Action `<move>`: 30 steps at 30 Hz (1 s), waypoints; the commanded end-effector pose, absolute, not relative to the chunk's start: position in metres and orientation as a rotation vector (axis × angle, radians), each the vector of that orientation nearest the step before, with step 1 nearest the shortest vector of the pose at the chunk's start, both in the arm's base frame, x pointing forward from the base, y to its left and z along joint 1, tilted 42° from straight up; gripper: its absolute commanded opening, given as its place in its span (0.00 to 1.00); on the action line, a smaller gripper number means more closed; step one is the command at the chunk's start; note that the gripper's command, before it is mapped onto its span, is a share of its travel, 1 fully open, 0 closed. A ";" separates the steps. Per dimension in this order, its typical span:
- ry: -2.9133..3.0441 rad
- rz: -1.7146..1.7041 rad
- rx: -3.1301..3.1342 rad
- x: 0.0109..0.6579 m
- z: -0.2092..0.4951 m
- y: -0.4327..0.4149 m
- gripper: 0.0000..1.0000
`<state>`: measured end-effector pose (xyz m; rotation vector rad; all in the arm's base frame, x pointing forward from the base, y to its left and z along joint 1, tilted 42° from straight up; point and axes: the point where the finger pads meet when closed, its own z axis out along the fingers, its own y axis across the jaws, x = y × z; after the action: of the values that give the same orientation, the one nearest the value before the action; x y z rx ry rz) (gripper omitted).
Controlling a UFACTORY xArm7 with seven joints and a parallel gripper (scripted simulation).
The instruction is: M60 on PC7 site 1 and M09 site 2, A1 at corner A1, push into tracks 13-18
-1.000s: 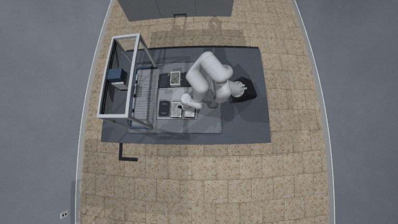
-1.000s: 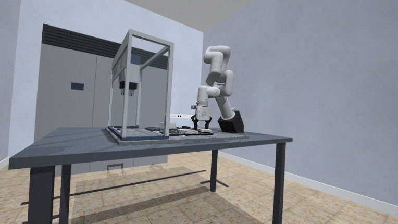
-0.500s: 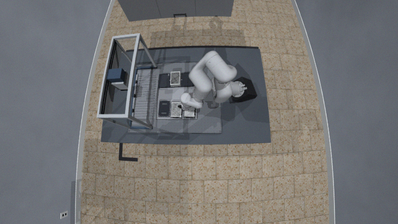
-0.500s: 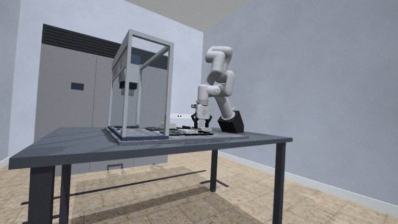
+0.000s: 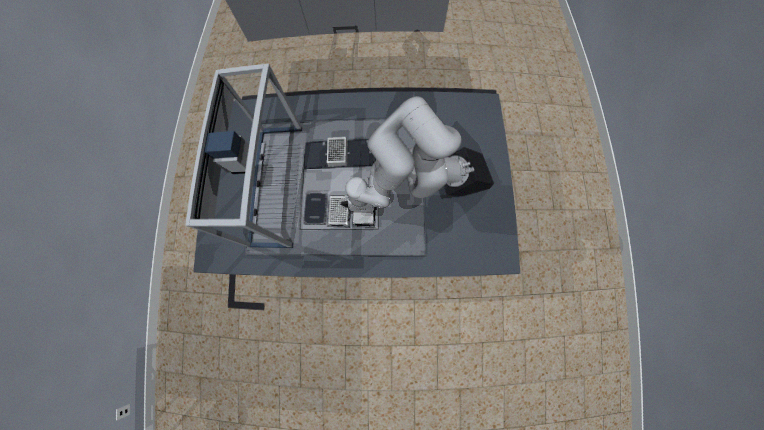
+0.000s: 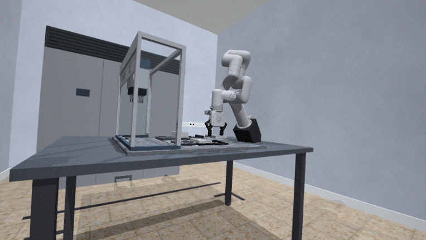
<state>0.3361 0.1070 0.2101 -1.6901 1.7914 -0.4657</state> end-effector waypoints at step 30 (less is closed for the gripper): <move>1.788 -0.468 -1.688 0.305 0.247 0.100 0.00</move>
<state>0.3083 0.1002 0.2422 -1.6903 1.7918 -0.4657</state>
